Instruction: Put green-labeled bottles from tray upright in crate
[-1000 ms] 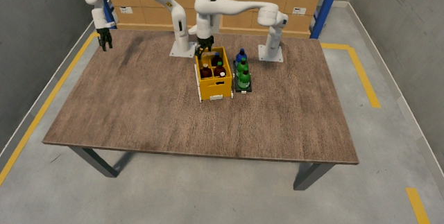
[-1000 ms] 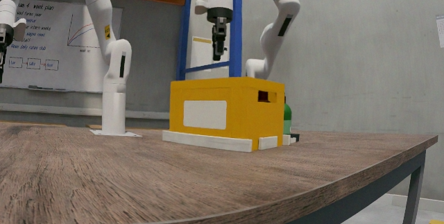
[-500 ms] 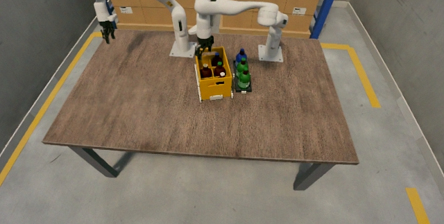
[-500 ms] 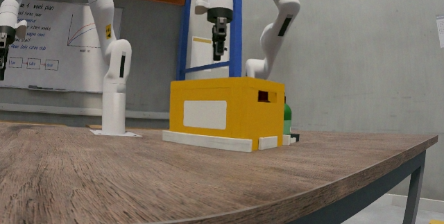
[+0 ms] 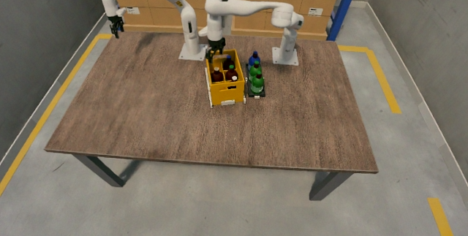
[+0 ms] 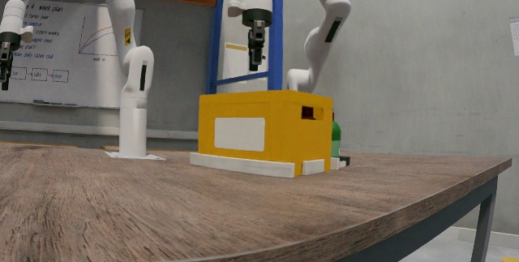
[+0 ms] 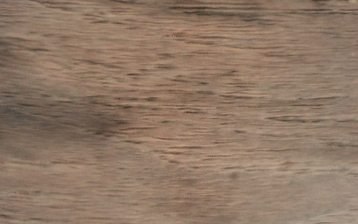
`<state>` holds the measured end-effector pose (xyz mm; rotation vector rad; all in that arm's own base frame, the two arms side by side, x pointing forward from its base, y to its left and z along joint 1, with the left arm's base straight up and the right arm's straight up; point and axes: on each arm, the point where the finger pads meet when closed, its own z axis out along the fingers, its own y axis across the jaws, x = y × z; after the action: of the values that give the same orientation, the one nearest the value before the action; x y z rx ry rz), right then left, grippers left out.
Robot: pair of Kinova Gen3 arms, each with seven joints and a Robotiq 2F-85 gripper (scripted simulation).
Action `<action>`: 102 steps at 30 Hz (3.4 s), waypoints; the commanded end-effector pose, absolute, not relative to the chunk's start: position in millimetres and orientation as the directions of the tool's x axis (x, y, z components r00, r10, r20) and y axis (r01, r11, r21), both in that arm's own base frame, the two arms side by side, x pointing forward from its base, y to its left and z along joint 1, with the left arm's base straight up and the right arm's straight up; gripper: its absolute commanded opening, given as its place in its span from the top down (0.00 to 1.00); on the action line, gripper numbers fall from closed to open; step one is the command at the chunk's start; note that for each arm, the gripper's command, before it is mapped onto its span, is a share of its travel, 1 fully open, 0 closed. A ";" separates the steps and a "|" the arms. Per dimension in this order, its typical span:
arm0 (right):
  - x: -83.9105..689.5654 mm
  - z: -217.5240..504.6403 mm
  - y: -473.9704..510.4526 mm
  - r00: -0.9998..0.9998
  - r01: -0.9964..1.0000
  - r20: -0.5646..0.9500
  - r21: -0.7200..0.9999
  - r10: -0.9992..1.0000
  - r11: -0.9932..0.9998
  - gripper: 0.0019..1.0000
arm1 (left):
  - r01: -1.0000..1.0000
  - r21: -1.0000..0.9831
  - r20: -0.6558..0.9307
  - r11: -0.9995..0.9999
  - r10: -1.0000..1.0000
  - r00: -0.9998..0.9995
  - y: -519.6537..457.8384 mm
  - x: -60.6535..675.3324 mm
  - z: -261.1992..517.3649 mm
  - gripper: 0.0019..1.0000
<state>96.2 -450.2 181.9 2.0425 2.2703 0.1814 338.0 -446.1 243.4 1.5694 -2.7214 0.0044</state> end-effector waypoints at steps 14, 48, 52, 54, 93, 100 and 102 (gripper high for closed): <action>32.1 197.6 -449.6 -0.056 0.998 0.003 0.020 0.998 0.056 0.00 | -0.863 -0.001 -0.005 0.505 -0.863 -0.505 -445.1 338.6 243.6 0.00; 21.8 200.0 -449.5 -0.048 0.999 0.000 0.000 0.999 0.048 0.00 | -0.866 -0.004 0.002 0.501 -0.866 -0.501 -446.3 338.0 244.5 0.06; 21.8 200.0 -449.5 -0.048 0.999 0.000 0.000 0.999 0.048 0.00 | -0.866 -0.004 0.002 0.501 -0.866 -0.501 -446.3 338.0 244.5 0.09; 21.8 200.0 -449.5 -0.048 0.999 0.000 0.000 0.999 0.048 0.00 | -0.866 -0.004 0.002 0.501 -0.866 -0.501 -446.3 338.0 244.5 0.10; 21.8 200.0 -449.5 -0.048 0.999 0.000 0.000 0.999 0.048 0.00 | -0.820 -0.003 0.046 0.572 -0.819 -0.571 -331.0 308.5 256.3 0.34; 21.8 200.0 -449.5 -0.048 0.999 0.000 0.000 0.999 0.048 0.00 | -0.795 -0.006 0.033 0.607 -0.794 -0.607 -271.6 285.3 253.2 0.37; 21.8 200.0 -449.5 -0.048 0.999 0.000 0.000 0.999 0.048 0.00 | -0.786 -0.005 0.025 0.618 -0.786 -0.618 -252.1 276.8 250.8 0.39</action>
<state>24.2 -452.5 198.9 2.1543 2.2777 0.0001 278.2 -293.2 250.9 1.3279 -2.8128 0.0023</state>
